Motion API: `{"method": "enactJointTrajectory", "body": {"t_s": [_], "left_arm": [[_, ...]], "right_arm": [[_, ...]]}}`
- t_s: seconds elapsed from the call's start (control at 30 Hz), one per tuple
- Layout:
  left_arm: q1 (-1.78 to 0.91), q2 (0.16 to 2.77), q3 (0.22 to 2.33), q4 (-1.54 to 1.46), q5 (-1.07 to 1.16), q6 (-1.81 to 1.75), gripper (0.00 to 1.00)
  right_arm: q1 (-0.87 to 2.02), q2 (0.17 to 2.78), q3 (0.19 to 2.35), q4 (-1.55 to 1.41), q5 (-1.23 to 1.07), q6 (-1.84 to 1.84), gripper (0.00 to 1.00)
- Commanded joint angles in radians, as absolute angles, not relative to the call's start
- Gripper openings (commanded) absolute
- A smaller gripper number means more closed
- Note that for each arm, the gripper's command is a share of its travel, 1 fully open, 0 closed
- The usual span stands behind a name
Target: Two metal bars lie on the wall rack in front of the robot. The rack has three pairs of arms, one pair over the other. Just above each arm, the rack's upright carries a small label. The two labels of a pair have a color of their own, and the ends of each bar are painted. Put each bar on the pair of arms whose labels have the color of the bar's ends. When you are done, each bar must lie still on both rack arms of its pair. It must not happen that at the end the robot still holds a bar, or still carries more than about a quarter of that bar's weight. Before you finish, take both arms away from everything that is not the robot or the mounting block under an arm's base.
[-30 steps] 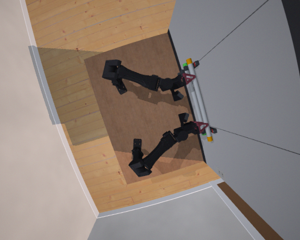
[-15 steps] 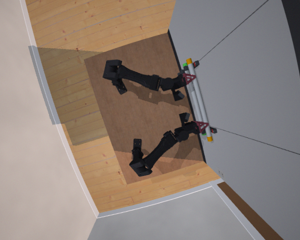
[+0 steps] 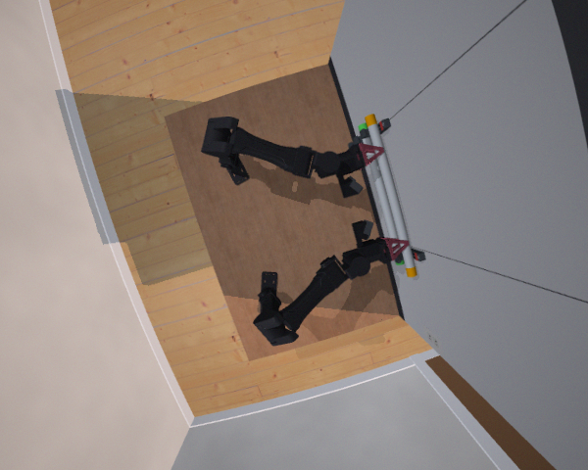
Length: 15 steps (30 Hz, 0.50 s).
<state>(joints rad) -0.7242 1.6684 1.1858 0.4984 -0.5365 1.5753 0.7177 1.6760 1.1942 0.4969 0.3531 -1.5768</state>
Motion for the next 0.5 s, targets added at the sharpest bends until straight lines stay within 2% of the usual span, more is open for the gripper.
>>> {"method": "enactJointTrajectory", "body": {"t_s": [0.0, 0.47], "left_arm": [[-0.714, 1.670, 1.205, 0.467, -0.528, 1.571, 0.31], [-0.714, 1.670, 1.205, 0.467, -0.528, 1.571, 0.11]], "right_arm": [[0.709, 1.676, 1.212, 0.465, 0.346, -1.571, 0.31], [0.709, 1.676, 1.212, 0.465, 0.346, -1.571, 0.12]]}}
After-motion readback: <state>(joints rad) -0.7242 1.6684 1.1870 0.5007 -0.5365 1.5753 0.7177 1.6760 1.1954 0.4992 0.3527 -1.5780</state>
